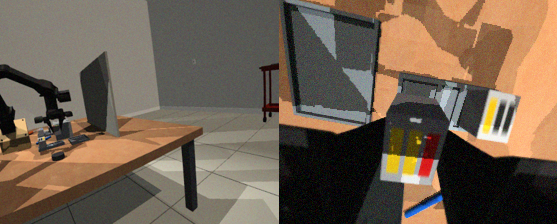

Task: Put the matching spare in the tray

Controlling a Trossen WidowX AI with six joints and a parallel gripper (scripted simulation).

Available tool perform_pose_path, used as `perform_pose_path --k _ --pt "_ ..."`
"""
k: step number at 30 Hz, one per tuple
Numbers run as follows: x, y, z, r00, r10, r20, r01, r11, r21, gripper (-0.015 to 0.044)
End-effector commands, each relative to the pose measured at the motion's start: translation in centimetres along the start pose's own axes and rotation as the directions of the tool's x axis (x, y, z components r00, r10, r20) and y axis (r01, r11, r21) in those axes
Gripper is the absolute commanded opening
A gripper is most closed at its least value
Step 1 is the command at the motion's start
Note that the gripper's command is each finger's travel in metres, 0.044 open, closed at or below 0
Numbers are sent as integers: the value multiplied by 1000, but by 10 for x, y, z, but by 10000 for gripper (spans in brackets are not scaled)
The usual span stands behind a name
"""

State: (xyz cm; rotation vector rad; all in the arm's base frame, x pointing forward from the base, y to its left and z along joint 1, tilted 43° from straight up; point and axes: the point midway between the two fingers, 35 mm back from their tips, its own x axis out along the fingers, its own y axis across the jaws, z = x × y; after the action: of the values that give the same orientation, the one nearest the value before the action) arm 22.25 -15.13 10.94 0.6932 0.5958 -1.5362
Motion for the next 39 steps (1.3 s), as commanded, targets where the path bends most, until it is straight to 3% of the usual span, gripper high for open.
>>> perform_pose_path --k 1,9,23,39 --pt "-23 -2 1 1000 5 6 -5 1000 2 0" --pt "-26 -1 1 1000 5 2 -5 1000 0 0" --pt "-98 -6 -1 1000 3 3 -3 1000 0 0" --pt "-104 45 9 1000 6 2 -6 1000 2 0"
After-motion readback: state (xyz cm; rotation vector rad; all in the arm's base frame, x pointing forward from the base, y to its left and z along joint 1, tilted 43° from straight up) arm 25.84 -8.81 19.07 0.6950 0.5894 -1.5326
